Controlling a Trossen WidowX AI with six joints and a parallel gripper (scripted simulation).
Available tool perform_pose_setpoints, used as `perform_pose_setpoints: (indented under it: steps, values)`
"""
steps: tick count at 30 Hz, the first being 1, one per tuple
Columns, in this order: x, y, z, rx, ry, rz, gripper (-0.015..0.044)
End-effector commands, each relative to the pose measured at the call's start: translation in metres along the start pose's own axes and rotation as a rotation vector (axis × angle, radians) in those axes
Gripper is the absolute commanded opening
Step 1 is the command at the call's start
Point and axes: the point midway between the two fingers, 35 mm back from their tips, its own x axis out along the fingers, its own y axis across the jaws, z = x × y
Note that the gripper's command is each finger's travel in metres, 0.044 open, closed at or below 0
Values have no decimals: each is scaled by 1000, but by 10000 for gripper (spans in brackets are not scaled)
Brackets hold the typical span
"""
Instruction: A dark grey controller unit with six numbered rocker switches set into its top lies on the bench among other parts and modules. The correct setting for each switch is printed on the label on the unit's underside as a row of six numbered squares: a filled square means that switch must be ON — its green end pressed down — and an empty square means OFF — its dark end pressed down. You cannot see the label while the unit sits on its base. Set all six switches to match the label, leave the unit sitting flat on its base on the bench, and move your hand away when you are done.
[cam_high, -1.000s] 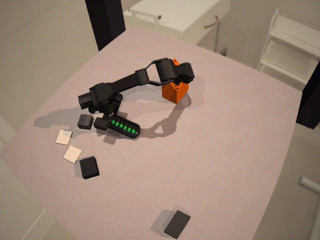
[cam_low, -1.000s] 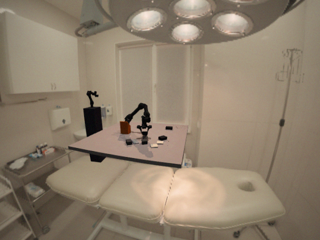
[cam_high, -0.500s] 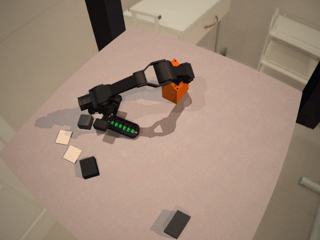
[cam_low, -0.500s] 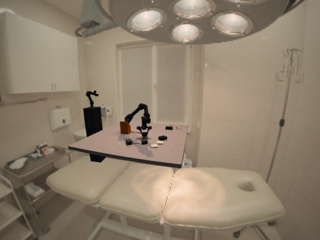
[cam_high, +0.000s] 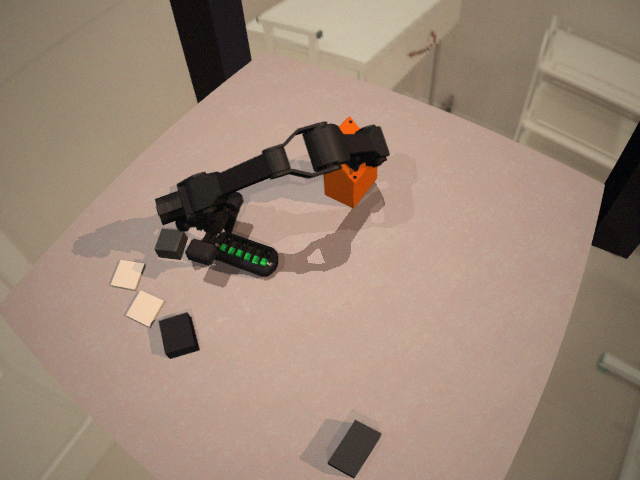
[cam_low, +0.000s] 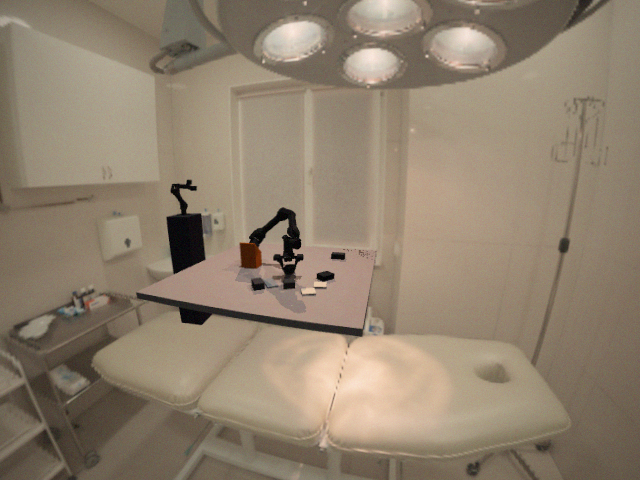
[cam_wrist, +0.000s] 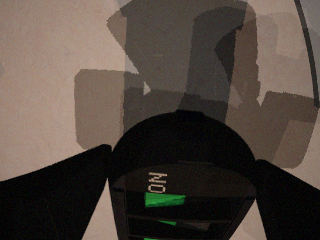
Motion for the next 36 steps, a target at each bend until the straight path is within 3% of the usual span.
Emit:
perform_pose_setpoints:
  steps: [1, 31, 35, 36]
  values:
    - [6, 1, -2, 1, 13, -3, 338]
    - [19, 0, 4, -1, 6, -4, 337]
    - [20, 0, 4, -4, 5, -6, 440]
    - [20, 0, 4, -4, 5, -6, 440]
